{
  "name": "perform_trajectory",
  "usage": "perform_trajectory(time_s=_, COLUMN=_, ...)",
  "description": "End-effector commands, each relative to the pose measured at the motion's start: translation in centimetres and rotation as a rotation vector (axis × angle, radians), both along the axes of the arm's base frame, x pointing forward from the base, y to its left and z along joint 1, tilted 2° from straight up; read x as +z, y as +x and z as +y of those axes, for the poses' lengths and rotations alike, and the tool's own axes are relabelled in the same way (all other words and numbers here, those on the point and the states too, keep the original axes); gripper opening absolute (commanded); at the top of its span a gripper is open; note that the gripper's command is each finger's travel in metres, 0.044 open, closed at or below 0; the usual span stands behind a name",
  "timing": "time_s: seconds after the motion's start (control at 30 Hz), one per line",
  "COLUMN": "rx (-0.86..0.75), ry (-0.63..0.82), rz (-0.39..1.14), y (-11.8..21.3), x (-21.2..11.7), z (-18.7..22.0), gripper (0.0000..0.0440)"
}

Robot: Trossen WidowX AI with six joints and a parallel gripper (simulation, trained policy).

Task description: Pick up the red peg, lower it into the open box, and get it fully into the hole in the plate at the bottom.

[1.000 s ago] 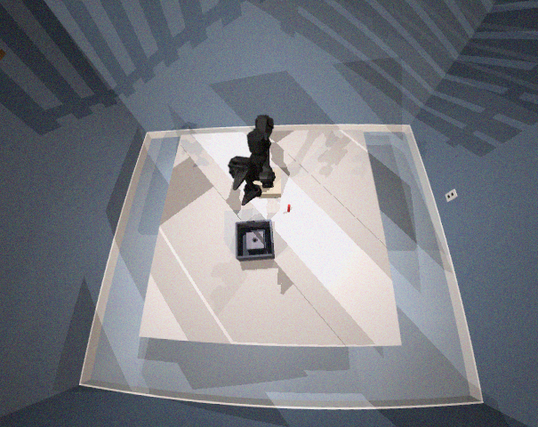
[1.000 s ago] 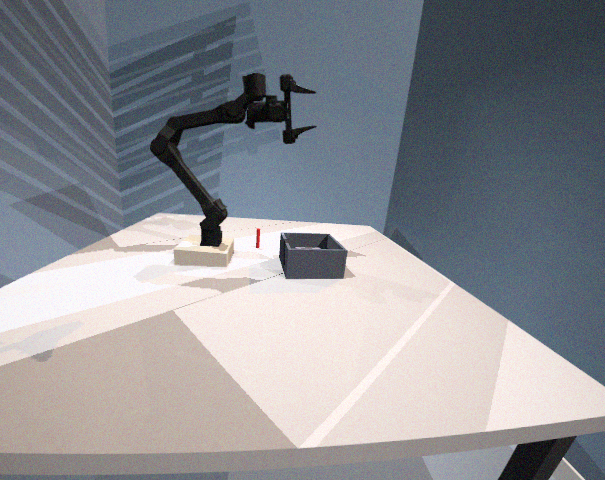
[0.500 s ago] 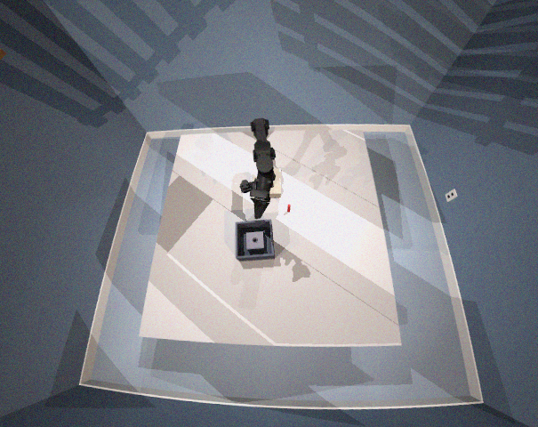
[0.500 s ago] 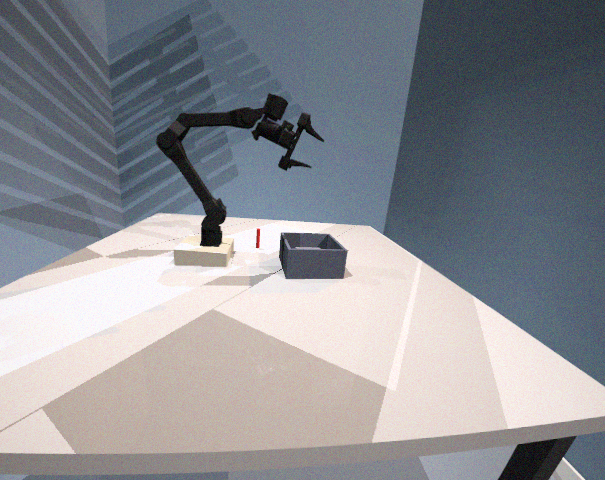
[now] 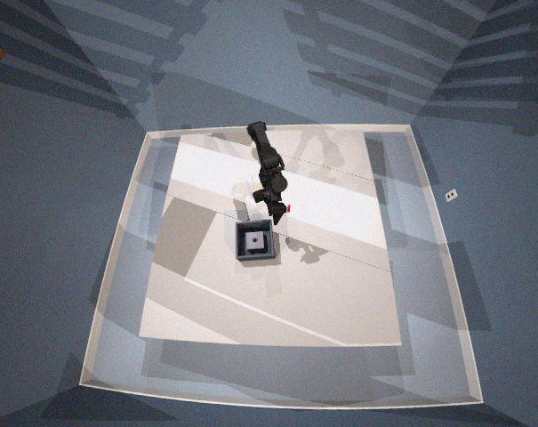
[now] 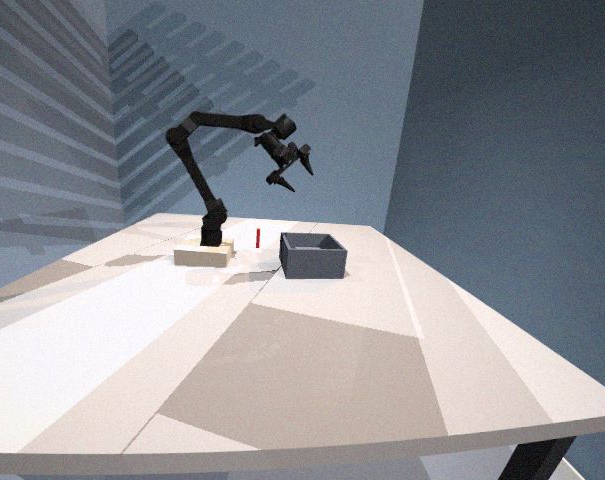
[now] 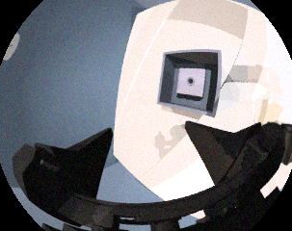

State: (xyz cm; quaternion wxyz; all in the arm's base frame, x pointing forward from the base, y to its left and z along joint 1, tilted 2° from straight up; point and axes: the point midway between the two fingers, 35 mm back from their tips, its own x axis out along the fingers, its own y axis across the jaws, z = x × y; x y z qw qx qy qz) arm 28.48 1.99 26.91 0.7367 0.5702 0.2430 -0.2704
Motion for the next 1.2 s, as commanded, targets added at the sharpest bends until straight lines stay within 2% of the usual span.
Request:
perform_trajectory(time_s=0.0, rx=0.076, ry=-0.038, rz=0.121, y=-1.0, x=-2.1, z=1.3, gripper=0.044)
perform_trajectory(time_s=0.77, rx=0.493, ry=-0.232, rz=0.757, y=-9.5, x=-12.0, z=7.5, gripper=0.044)
perform_trajectory(time_s=1.17, rx=0.573, ry=-0.292, rz=0.906, y=-11.2, x=-16.9, z=9.1, gripper=0.044)
